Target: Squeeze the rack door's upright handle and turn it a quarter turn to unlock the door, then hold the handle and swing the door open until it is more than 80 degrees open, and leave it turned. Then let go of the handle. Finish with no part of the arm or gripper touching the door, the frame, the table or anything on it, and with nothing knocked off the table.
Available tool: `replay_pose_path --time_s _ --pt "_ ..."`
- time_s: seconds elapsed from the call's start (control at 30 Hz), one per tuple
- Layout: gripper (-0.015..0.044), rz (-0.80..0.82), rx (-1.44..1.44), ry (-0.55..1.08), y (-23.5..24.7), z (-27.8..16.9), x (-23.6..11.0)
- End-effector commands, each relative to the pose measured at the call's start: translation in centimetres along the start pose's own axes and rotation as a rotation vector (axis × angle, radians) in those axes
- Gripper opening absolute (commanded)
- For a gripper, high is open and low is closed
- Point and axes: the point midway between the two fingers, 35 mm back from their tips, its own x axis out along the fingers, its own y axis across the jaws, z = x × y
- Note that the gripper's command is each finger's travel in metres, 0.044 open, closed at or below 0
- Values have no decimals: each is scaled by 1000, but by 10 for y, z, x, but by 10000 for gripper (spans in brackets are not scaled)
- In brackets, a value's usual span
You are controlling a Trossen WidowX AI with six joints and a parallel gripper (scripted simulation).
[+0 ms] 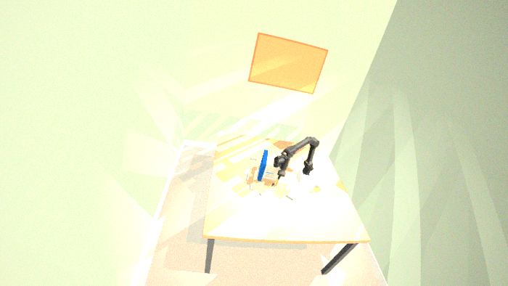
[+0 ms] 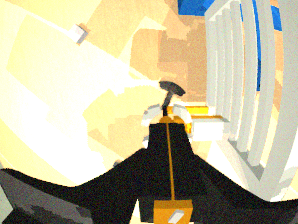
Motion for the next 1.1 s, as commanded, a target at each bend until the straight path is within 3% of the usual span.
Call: replay_pose_path --time_s 0.0,0.33,0.7,1.07 --pt "25 -5 28 2 1 0 0" --pt "25 -5 28 2 1 0 0" --pt "297 -5 28 2 1 0 0" --pt "297 -4 28 2 2 1 -13"
